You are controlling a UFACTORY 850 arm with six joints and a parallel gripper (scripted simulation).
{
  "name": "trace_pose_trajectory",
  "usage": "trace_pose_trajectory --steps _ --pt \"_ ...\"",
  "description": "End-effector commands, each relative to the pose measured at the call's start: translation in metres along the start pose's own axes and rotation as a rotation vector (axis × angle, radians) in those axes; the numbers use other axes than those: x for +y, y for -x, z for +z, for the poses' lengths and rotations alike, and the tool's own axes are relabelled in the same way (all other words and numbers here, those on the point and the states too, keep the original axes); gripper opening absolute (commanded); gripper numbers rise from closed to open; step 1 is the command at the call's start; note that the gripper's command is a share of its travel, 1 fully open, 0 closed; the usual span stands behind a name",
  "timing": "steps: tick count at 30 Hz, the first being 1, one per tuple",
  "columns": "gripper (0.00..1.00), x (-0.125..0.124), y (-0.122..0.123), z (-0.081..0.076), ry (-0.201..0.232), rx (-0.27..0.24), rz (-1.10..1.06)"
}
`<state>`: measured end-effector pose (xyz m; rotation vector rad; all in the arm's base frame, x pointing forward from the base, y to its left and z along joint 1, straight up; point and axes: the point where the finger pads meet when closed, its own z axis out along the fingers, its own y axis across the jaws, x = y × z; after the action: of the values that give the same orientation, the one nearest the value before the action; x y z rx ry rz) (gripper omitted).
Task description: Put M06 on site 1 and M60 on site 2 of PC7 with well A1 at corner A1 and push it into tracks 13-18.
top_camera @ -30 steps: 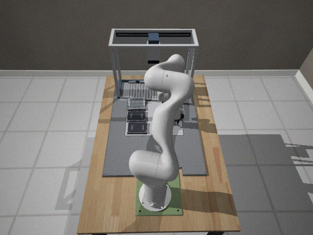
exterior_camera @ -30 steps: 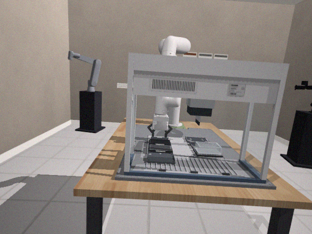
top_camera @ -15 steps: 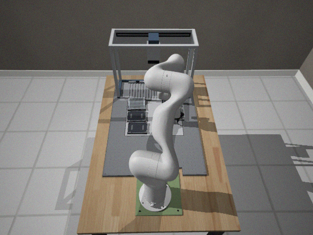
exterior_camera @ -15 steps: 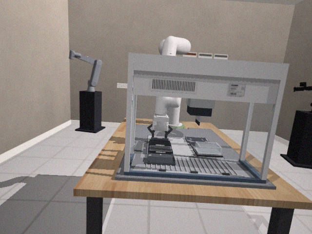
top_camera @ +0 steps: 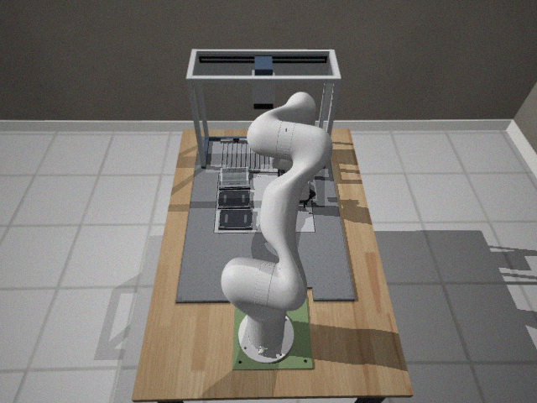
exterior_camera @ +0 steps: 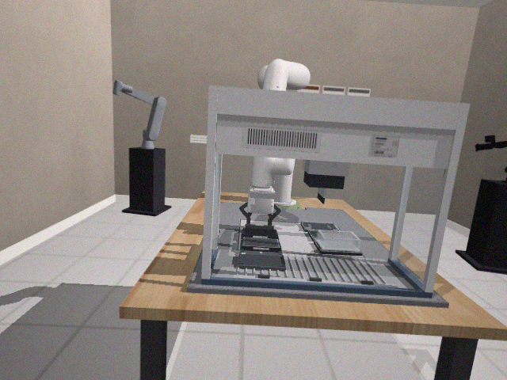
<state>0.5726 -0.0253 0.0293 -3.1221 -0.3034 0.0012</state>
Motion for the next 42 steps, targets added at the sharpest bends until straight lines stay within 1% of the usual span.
trace_pose_trajectory --steps 1,42 --pt "0.82 0.000 -0.005 -0.001 0.001 0.003 0.000" --pt "0.82 0.000 -0.040 -0.001 0.001 0.003 0.000"
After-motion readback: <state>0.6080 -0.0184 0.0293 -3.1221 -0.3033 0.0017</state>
